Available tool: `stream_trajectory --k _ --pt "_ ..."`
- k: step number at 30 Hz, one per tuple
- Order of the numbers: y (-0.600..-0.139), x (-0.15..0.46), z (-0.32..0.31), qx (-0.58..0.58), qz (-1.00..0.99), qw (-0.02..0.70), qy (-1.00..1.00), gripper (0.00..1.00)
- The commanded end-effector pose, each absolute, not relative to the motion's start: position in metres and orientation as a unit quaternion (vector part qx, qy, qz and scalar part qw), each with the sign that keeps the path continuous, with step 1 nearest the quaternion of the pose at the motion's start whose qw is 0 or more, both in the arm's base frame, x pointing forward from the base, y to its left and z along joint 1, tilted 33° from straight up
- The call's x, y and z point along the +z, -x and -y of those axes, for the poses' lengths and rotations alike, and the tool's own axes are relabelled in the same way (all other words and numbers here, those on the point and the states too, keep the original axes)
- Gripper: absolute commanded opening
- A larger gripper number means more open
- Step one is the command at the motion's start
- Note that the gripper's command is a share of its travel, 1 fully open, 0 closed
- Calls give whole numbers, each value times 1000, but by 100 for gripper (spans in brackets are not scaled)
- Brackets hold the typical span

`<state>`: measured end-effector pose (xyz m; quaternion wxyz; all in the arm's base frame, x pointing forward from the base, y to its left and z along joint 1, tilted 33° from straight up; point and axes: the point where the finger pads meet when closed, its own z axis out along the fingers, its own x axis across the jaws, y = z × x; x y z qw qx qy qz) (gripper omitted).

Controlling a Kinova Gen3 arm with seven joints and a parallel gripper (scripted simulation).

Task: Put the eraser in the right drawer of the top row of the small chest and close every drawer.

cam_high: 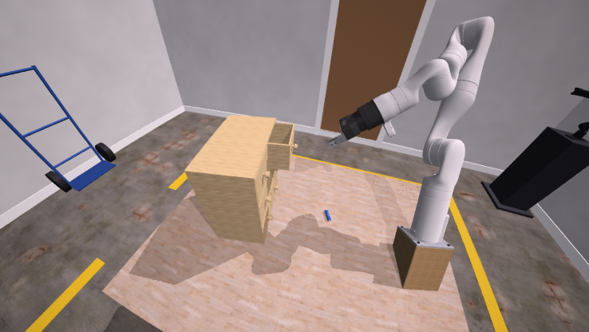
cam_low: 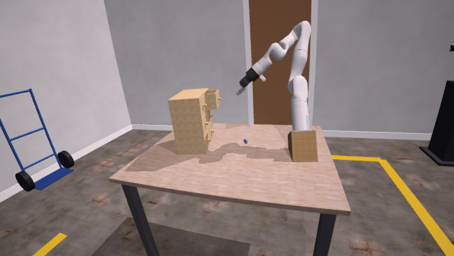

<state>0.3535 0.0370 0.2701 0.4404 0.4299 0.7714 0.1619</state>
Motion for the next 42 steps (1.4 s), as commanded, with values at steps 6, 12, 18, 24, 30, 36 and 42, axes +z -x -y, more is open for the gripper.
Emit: stream_trajectory --k 6,12,18,24,30,36,42 --pt "-363 267 -38 160 -772 440 -430 0" --pt "-381 261 -40 160 -772 440 -430 0" --pt "-400 256 -42 160 -772 440 -430 0" --pt "-410 253 -43 160 -772 440 -430 0" --pt "-416 251 -44 160 -772 440 -430 0" --pt "-416 251 -44 160 -772 440 -430 0" --pt "-416 251 -44 160 -772 440 -430 0"
